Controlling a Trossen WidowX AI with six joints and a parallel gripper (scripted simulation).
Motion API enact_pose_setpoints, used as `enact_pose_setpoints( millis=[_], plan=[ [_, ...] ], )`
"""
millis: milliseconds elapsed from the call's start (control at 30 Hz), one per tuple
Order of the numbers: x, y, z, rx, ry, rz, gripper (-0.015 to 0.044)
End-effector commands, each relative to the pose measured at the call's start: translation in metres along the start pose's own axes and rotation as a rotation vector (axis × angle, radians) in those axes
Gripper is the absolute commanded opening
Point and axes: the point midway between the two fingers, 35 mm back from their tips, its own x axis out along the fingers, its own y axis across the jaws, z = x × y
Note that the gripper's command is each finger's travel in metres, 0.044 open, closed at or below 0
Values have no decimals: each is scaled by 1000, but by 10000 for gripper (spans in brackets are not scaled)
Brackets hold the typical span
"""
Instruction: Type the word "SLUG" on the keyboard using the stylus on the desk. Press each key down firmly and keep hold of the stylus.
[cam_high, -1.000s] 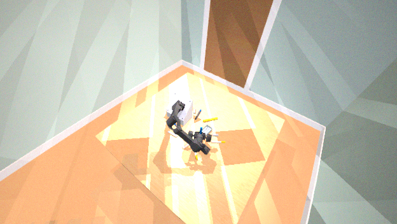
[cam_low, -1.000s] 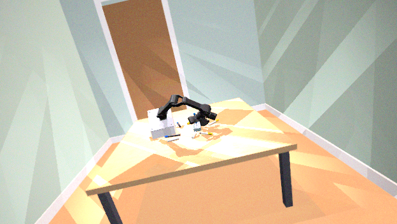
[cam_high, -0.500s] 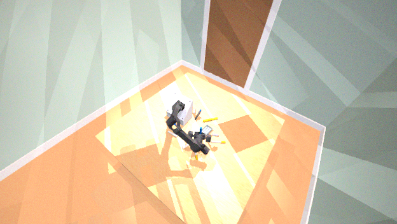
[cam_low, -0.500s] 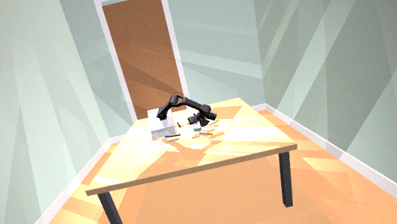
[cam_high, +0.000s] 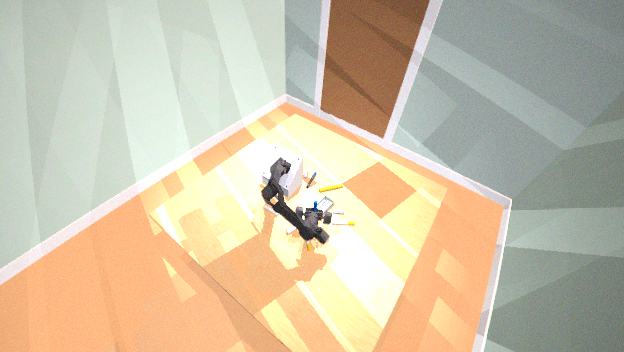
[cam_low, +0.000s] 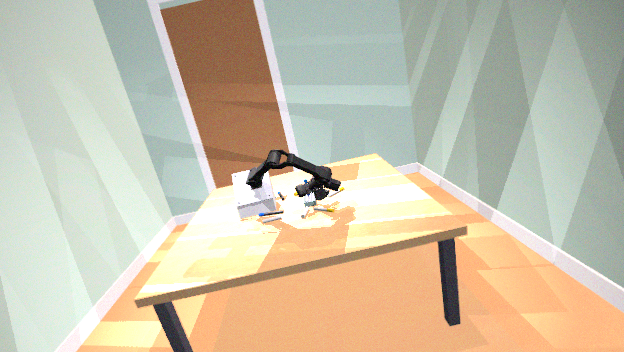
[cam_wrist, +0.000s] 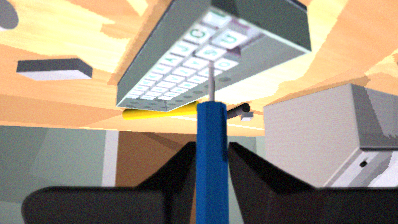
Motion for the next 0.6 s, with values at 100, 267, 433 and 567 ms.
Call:
enact_pose_setpoints(
  millis=[100,267,433,567],
  plan=[
    [1,0,3,-6,-4,-1,81],
    [3,0,5,-6,-4,-1,81],
    [4,0,7,-6,-4,-1,81],
    [4,0,8,-6,-4,-1,81]
  ],
)
